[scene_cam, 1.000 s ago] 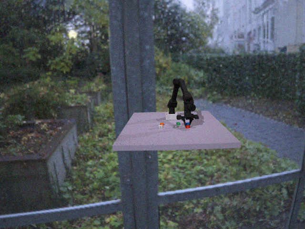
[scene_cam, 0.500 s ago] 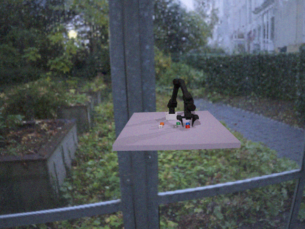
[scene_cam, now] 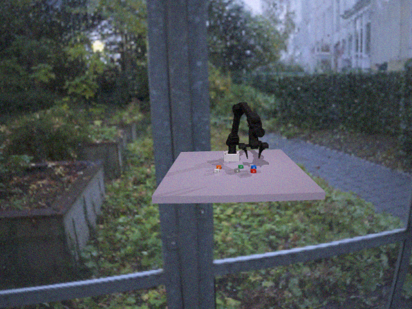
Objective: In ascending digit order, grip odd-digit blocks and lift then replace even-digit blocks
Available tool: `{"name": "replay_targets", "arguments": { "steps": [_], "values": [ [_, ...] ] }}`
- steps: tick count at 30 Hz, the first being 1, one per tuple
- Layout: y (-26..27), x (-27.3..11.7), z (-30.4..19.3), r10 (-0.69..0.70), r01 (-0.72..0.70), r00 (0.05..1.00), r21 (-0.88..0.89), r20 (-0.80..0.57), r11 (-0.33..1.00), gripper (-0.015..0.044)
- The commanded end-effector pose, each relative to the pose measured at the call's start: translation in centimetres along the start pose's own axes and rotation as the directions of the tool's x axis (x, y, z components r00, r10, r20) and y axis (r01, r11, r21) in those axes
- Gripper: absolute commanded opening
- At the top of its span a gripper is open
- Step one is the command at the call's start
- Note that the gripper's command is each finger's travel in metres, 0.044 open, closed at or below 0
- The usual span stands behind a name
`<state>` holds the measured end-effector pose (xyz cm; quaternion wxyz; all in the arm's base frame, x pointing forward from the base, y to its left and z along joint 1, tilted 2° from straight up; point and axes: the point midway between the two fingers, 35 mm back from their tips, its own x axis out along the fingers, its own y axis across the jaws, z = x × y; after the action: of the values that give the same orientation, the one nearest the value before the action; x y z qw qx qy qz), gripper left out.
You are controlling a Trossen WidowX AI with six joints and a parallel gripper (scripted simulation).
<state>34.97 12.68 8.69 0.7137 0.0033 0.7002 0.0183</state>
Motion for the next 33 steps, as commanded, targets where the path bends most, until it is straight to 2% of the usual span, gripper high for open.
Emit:
{"name": "replay_targets", "arguments": {
  "steps": [1,3,13,24,30,33],
  "values": [
    [-0.1,-3.4,0.1,0.004,-0.004,1.000,0.000,0.026,1.000,0.0164],
    [-0.1,-3.4,0.1,0.004,-0.004,1.000,0.000,0.026,1.000,0.0120],
    [-0.2,-3.5,-0.1,0.004,-0.004,1.000,0.000,0.026,1.000,0.0120],
    [-7.5,-3.2,-9.3,-0.003,0.003,1.000,0.000,0.019,1.000,0.0120],
    [-7.9,-3.0,-10.0,-0.003,0.003,1.000,0.000,0.018,1.000,0.0120],
    [-7.8,-0.6,-9.7,-0.003,0.003,1.000,0.000,0.018,1.000,0.0199]
  ]
}}
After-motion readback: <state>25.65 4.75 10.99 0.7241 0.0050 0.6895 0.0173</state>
